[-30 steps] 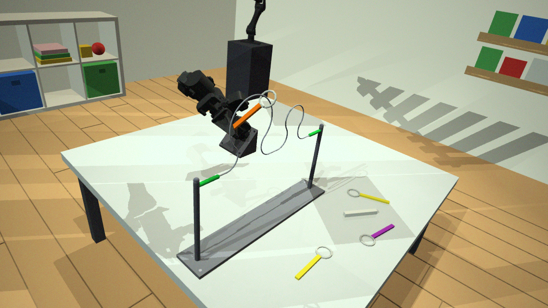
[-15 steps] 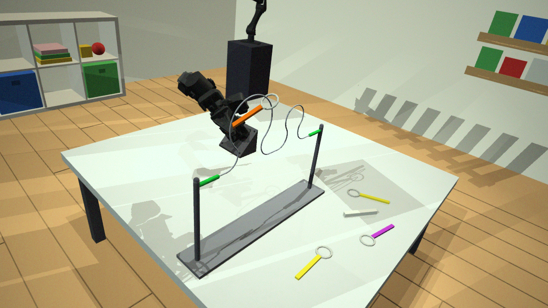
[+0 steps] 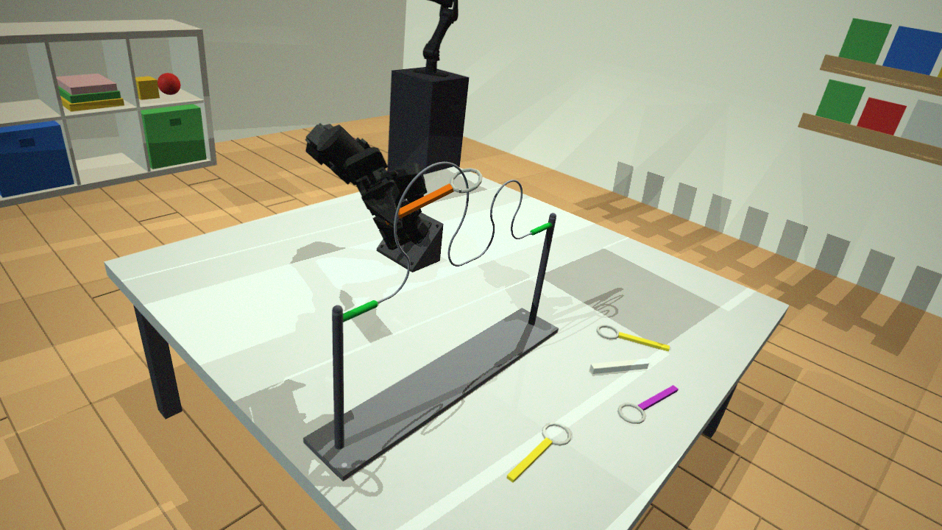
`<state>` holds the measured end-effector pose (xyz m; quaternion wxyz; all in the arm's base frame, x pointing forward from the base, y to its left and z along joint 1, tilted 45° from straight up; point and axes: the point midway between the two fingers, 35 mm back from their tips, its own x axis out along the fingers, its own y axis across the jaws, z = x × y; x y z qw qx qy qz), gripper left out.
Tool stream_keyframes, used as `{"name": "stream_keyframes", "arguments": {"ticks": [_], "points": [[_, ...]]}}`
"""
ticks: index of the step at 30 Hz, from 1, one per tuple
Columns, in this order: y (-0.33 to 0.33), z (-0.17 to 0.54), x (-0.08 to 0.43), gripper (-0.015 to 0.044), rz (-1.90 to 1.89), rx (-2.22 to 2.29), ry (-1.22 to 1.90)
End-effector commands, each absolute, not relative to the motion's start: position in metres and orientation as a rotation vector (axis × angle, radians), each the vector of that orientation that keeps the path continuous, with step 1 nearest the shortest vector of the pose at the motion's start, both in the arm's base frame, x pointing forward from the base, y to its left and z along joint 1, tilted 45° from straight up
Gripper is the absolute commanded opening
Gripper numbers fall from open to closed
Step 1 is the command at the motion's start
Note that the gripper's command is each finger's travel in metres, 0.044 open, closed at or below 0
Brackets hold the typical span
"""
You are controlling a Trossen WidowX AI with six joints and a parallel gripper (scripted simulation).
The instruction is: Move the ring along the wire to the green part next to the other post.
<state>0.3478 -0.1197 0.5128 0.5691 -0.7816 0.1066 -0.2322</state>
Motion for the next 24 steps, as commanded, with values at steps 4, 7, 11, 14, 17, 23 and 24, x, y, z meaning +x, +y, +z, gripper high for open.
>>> {"name": "stream_keyframes", "arguments": {"ticks": [4, 7, 11, 14, 17, 23, 24], "points": [[-0.1185, 0.5164, 0.3475, -0.015, -0.557, -1.927, 0.231], [-0.1178, 0.5176, 0.3473, -0.015, -0.564, -1.964, 0.226], [-0.1151, 0.5174, 0.3436, -0.015, -0.605, -1.989, 0.244], [-0.1117, 0.5174, 0.3395, -0.015, -0.653, -2.031, 0.261], [-0.1106, 0.5185, 0.3387, -0.015, -0.668, -2.076, 0.256], [-0.1093, 0.5207, 0.3386, -0.015, -0.681, -2.149, 0.239], [-0.1091, 0.521, 0.3386, -0.015, -0.683, -2.161, 0.236]]}}
